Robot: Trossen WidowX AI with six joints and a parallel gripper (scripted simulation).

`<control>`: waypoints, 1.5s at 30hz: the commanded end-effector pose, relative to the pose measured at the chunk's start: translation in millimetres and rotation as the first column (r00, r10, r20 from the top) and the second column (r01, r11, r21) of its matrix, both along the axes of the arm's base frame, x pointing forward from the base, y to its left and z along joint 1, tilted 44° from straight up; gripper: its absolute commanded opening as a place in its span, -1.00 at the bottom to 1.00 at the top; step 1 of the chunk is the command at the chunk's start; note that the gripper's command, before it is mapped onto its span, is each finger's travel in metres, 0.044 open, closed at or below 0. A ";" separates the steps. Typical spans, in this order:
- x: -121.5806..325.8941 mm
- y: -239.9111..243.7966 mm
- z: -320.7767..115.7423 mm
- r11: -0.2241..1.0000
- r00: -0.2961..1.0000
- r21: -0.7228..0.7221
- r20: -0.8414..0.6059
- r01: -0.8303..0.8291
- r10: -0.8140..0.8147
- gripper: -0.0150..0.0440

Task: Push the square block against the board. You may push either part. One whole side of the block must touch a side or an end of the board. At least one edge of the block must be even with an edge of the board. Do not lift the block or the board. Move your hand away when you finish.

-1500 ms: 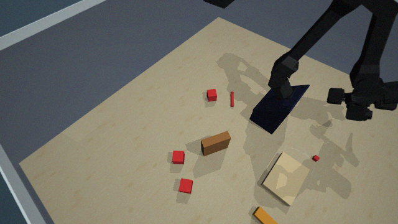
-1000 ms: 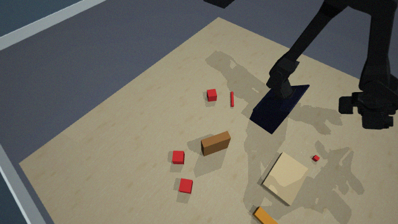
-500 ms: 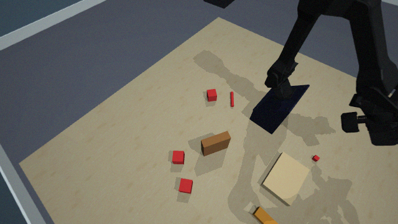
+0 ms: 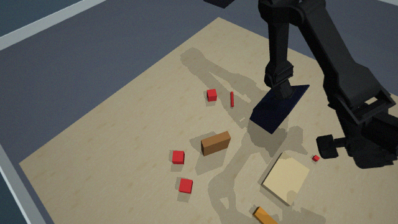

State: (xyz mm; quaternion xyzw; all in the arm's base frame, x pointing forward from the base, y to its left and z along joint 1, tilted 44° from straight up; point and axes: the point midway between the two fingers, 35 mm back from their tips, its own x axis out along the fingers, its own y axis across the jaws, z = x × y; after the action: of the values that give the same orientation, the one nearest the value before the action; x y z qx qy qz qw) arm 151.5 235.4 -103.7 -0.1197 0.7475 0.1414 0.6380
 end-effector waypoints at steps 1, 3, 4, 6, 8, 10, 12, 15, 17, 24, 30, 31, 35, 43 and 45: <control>31.0 -20.1 15.4 0.998 0.997 -0.038 0.062 -0.042 0.044 -0.49; 46.9 -32.2 24.9 0.996 0.994 -0.061 0.092 -0.059 0.065 -0.49; 54.5 -38.7 29.8 0.995 0.992 -0.074 0.105 -0.068 0.075 -0.49; 68.9 -52.6 39.6 0.991 0.987 -0.103 0.129 -0.085 0.098 -0.49; 82.2 -67.2 48.9 0.984 0.981 -0.136 0.145 -0.111 0.131 -0.49; 94.8 -83.3 58.5 0.974 0.973 -0.175 0.155 -0.142 0.170 -0.49; 106.2 -100.3 68.5 0.961 0.965 -0.216 0.157 -0.173 0.209 -0.49; 120.8 -127.3 84.4 0.935 0.952 -0.279 0.149 -0.218 0.266 -0.49; 128.8 -146.1 95.4 0.914 0.944 -0.320 0.134 -0.248 0.303 -0.49; 144.9 -215.3 136.9 0.819 0.911 -0.451 0.029 -0.356 0.412 -0.49; 143.7 -275.6 175.8 0.719 0.875 -0.524 -0.117 -0.456 0.470 -0.49; 142.1 -285.4 182.5 0.702 0.868 -0.531 -0.145 -0.474 0.476 -0.49; 132.1 -323.8 210.0 0.636 0.831 -0.544 -0.267 -0.547 0.487 -0.49; 127.0 -339.2 218.2 0.614 0.815 -0.541 -0.313 -0.575 0.487 -0.49; 126.3 -354.2 201.4 0.616 0.816 -0.539 -0.312 -0.574 0.487 -0.49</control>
State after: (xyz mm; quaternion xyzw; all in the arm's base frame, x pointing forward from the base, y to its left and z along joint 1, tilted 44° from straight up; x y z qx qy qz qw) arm 281.7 -102.9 111.4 -0.5273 0.7173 0.0818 0.4479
